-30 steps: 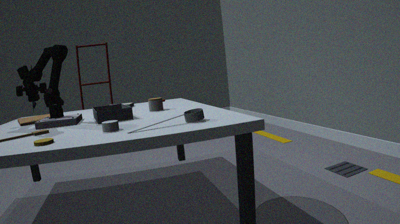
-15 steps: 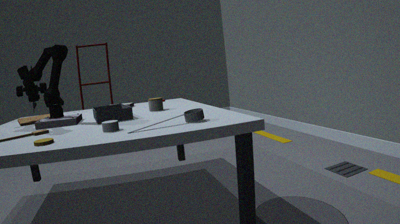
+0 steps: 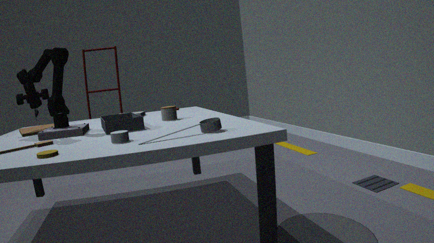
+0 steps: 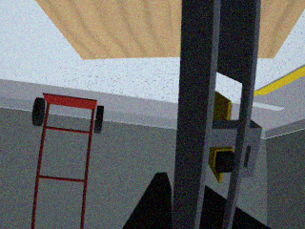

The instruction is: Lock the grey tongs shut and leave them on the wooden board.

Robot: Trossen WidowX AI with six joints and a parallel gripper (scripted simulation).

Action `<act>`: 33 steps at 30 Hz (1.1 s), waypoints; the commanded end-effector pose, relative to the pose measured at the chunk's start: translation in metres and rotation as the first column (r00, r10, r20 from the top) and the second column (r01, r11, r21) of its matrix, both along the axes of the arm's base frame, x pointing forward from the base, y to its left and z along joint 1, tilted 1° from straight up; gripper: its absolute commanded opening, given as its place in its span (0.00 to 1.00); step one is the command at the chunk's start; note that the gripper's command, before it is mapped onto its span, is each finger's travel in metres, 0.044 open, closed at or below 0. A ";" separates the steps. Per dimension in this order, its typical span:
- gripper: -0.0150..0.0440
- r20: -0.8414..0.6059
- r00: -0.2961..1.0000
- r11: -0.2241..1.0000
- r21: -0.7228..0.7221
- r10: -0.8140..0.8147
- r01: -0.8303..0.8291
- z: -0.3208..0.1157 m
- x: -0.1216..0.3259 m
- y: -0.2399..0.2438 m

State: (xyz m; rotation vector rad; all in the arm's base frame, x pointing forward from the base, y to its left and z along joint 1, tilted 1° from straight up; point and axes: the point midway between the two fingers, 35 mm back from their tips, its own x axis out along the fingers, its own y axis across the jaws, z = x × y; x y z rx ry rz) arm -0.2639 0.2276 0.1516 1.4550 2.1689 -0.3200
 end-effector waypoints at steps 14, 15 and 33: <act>0.00 0.118 0.993 0.971 -0.240 0.025 0.004 0.001 -0.014 0.017; 0.00 0.124 0.992 0.967 -0.255 0.027 0.006 0.000 -0.014 0.018; 0.00 0.224 0.973 0.848 -0.525 0.050 0.077 0.001 -0.008 0.022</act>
